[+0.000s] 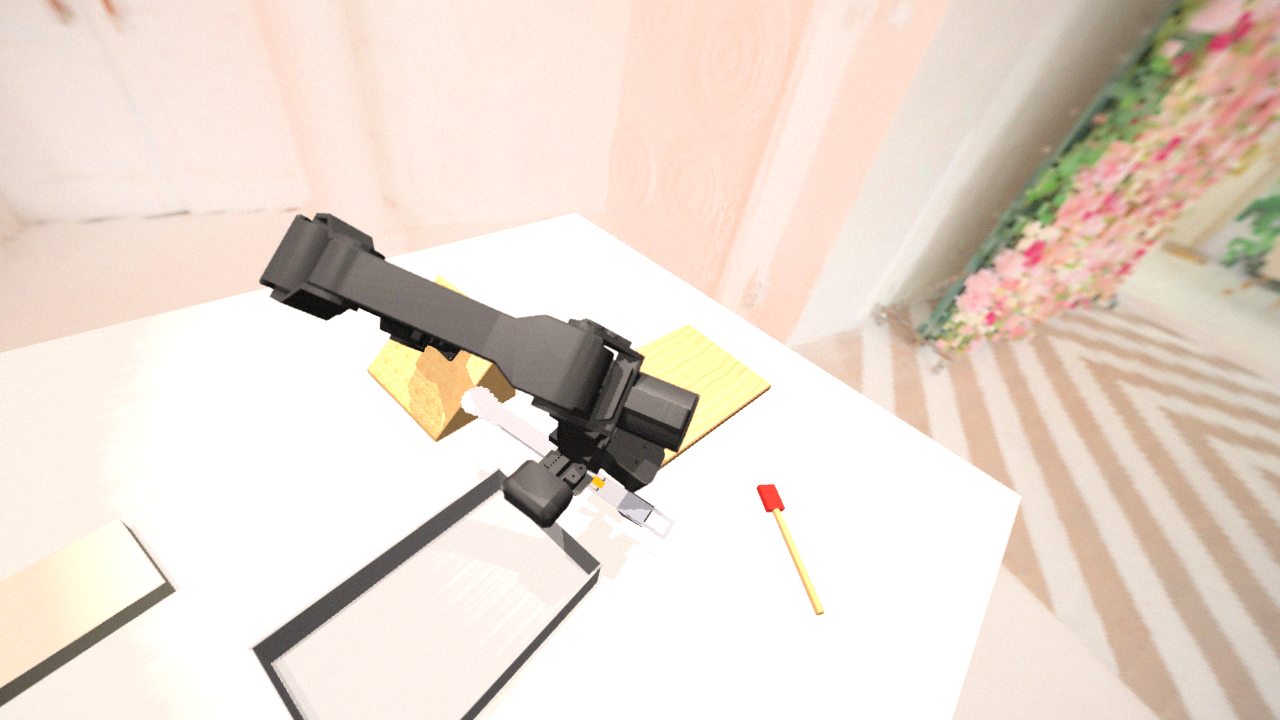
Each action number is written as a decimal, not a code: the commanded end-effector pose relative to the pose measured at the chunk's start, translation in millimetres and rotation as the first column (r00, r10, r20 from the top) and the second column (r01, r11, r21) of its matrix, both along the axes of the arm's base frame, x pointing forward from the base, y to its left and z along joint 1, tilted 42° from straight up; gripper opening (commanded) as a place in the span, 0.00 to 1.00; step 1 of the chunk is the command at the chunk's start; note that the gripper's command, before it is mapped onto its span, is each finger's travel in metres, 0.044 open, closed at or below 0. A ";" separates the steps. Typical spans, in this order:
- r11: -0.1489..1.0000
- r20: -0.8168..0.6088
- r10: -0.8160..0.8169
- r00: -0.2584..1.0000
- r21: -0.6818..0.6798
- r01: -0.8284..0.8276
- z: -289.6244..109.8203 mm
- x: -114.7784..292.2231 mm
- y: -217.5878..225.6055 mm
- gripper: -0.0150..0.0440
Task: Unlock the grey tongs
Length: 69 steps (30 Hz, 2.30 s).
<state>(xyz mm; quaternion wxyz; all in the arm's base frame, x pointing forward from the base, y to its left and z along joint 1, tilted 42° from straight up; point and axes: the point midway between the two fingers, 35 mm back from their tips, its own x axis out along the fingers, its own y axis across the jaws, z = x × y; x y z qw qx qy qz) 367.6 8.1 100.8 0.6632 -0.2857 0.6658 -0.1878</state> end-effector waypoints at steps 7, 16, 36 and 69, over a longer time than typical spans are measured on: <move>0.950 -0.249 0.307 0.919 0.025 -0.310 -8.5 4.5 20.4 0.00; 0.831 -0.445 0.530 0.721 0.104 -0.546 -16.2 6.9 35.4 0.00; 0.407 -0.674 0.739 0.009 0.436 -0.803 -34.5 9.2 69.1 0.00; 0.162 -0.633 0.668 -0.392 0.638 -0.753 -86.4 0.0 150.1 0.00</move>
